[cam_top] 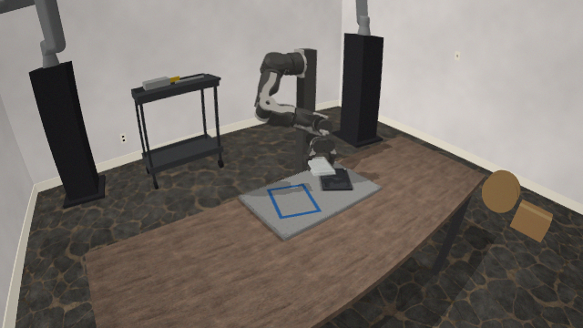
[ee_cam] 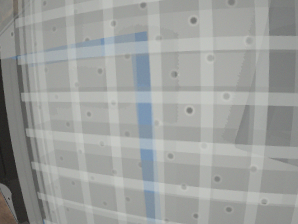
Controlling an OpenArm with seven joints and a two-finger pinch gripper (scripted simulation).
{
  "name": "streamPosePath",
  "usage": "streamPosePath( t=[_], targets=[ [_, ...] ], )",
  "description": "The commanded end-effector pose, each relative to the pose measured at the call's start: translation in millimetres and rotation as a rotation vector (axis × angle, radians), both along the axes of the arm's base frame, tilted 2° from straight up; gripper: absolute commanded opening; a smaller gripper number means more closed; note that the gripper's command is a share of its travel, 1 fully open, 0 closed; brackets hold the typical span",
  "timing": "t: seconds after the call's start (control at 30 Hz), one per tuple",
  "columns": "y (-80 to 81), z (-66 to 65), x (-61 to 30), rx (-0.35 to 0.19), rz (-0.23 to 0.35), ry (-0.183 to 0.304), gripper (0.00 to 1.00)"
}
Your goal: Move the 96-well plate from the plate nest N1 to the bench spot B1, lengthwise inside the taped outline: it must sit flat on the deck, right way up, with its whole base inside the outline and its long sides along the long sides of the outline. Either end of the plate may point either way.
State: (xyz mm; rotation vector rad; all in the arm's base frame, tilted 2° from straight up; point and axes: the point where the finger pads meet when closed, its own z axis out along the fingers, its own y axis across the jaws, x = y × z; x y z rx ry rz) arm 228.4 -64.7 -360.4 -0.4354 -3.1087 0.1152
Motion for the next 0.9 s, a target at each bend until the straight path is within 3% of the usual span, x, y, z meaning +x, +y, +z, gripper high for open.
streamPosePath(
  t=[0.0,0.33,0.5,0.87],
  targets=[
    [16.9,2.5,-2.0,0.05,0.04,0.0,0.0],
    [16.9,2.5,-2.0,0.05,0.04,0.0,0.0],
    [-23.3,0.6,4.7,0.05,0.04,0.0,0.0],
    [-23.3,0.6,4.7,0.05,0.04,0.0,0.0]
  ],
)
